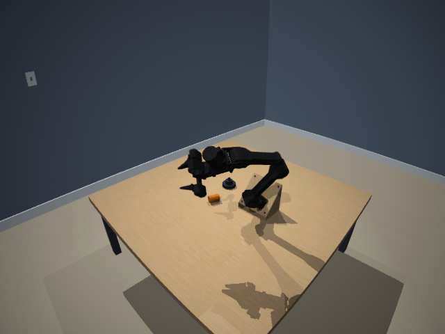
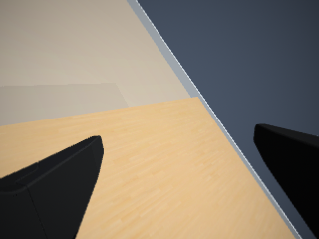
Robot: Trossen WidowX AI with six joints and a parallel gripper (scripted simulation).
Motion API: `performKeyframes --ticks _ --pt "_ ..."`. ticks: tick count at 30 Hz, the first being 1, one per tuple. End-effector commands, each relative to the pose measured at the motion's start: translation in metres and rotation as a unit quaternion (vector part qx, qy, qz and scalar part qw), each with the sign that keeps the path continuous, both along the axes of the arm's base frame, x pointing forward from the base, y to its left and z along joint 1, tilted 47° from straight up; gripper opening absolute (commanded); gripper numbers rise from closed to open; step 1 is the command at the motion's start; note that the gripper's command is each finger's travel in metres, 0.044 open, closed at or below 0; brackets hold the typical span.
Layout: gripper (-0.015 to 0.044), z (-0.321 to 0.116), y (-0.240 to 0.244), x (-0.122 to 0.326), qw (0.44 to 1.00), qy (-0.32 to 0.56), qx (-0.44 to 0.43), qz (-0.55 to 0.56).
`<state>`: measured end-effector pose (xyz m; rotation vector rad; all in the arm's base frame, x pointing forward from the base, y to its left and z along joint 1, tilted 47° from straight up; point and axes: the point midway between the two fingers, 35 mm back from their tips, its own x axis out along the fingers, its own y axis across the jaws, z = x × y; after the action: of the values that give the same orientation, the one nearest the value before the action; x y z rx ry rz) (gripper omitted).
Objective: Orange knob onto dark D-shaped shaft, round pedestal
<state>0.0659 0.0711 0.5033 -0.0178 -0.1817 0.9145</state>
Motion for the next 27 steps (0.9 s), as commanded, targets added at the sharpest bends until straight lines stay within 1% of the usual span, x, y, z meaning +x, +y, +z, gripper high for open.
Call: performKeyframes --ticks 1,2,5,7,9,12,15,18,22,25,27 --pt "0.0426 -0.002 0.004 0.002 1.000 0.007 -0.003 0.000" --pt "0.0440 -0.008 0.014 0.007 1.000 0.028 -0.012 -0.001" --pt "0.0440 -0.048 0.059 0.039 0.987 0.150 -0.049 -0.016" --pt "0.0440 -0.063 0.071 0.050 0.979 0.194 -0.058 -0.024" --pt "0.0440 -0.086 0.084 0.068 0.963 0.260 -0.067 -0.039" --pt "0.0440 -0.127 0.098 0.097 0.922 0.374 -0.070 -0.071" --pt "0.0440 -0.170 0.103 0.124 0.864 0.488 -0.059 -0.110" --pt "0.0440 -0.213 0.099 0.146 0.786 0.597 -0.035 -0.154" --pt "0.0440 -0.269 0.083 0.170 0.654 0.723 0.022 -0.221" --pt "0.0440 -0.311 0.065 0.181 0.527 0.801 0.079 -0.272" --pt "0.0440 -0.338 0.051 0.184 0.419 0.847 0.125 -0.303"
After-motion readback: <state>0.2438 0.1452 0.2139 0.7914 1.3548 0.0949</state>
